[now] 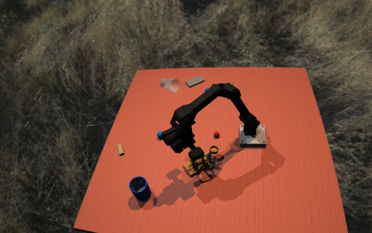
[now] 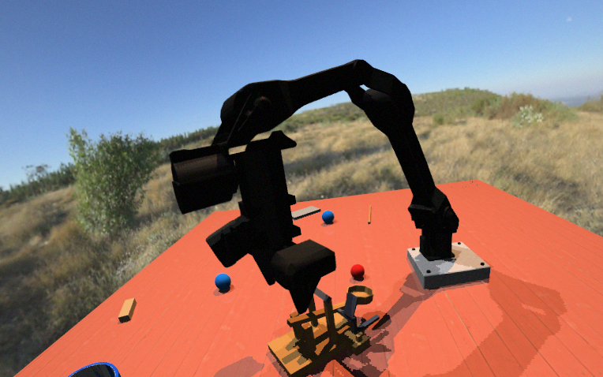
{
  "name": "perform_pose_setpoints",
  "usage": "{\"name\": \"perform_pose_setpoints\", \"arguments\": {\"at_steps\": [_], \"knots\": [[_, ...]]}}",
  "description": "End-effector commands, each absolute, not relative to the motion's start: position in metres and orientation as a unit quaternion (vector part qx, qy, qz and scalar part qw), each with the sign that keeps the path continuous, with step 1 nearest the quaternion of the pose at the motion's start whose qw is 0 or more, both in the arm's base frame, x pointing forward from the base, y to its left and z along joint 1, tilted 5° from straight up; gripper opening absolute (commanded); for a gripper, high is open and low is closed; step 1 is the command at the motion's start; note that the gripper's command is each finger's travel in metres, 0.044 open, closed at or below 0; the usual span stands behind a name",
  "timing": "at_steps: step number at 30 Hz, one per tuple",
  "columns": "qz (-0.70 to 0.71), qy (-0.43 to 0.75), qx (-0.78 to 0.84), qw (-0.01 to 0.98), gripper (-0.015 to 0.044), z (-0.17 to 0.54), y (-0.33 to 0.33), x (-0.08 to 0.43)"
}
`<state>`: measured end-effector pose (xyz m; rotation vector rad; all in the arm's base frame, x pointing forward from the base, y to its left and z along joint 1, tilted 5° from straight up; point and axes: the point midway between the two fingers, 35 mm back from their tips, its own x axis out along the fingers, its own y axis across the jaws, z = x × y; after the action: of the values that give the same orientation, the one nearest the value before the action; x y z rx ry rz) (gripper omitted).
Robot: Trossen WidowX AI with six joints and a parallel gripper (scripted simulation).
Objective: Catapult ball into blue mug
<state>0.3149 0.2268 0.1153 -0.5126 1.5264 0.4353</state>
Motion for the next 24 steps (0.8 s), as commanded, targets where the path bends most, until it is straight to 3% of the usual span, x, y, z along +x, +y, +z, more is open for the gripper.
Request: {"name": "perform_pose_setpoints", "arguments": {"at_steps": [1,13,18,24], "knots": [[0.193,0.678,-0.228,0.672,0.044,0.115,0.227,0.315],[0.195,0.675,-0.227,0.675,0.044,0.175,0.228,0.313],[0.161,0.684,-0.196,0.684,0.0309,0.154,0.191,0.313],[0.1,0.697,-0.14,0.696,0.03,0.139,0.127,0.296]]}}
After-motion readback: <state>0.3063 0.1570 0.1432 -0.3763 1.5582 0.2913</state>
